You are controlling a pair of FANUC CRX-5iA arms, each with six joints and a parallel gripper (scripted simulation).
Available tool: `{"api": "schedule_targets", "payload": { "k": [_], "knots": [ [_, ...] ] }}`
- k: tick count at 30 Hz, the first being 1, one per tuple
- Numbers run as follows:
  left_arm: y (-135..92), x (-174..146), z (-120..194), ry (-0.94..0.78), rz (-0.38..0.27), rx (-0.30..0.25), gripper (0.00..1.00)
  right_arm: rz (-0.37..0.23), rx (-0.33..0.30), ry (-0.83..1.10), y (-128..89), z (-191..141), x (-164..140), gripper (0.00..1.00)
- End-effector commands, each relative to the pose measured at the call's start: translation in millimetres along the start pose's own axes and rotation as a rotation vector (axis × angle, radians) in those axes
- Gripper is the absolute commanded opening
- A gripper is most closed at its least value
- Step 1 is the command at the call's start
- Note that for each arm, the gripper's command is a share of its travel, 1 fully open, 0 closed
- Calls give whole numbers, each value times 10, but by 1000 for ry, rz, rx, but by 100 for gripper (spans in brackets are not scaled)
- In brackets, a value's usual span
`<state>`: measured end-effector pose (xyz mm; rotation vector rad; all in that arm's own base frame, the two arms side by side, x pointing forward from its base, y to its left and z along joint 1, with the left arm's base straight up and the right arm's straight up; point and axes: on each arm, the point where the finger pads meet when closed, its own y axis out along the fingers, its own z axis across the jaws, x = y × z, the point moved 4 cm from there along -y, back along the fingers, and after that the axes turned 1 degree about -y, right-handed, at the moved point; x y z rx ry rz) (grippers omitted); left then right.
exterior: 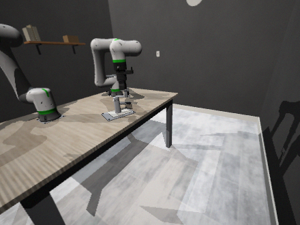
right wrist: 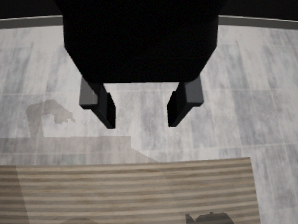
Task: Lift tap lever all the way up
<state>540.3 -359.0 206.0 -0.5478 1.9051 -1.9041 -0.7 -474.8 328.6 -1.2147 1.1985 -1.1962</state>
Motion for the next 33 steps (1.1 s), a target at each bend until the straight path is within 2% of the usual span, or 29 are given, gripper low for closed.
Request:
{"api": "schedule_targets", "payload": {
  "k": [1, 33],
  "knots": [
    [16, 0, 4, 0, 1, 3, 100, -2, 0, 0, -10, -2, 2, 100],
    [131, 0, 4, 0, 1, 3, 100, -2, 0, 0, -10, -2, 2, 100]
  ]
}}
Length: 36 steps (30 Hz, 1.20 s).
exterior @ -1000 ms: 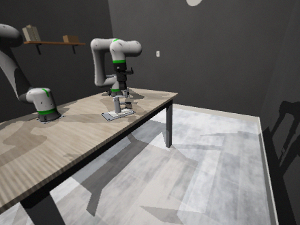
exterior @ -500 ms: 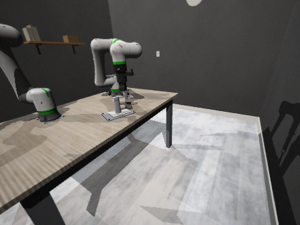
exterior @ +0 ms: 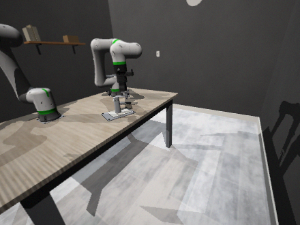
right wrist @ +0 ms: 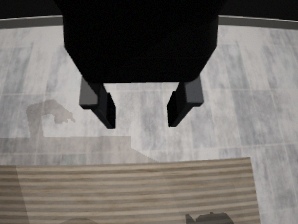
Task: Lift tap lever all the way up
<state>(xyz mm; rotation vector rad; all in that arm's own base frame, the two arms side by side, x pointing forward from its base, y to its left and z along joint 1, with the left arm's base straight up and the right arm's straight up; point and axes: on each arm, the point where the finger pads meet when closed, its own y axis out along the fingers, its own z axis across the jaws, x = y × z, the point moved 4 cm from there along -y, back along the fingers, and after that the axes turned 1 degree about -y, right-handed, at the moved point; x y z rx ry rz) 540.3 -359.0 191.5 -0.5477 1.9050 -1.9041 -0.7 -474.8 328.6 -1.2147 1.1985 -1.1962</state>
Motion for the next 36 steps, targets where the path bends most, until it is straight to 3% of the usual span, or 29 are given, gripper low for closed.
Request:
{"api": "schedule_targets", "payload": {
  "k": [1, 31, 32, 36],
  "knots": [
    [-14, 0, 4, 0, 1, 2, 100, -2, 0, 0, -10, -2, 2, 100],
    [-14, 0, 4, 0, 1, 2, 100, -2, 0, 0, -10, -2, 2, 100],
    [-14, 0, 4, 0, 1, 2, 0, -2, 0, 0, -10, -2, 2, 100],
    [-14, 0, 4, 0, 1, 2, 0, -2, 0, 0, -10, -2, 2, 100]
  ]
}}
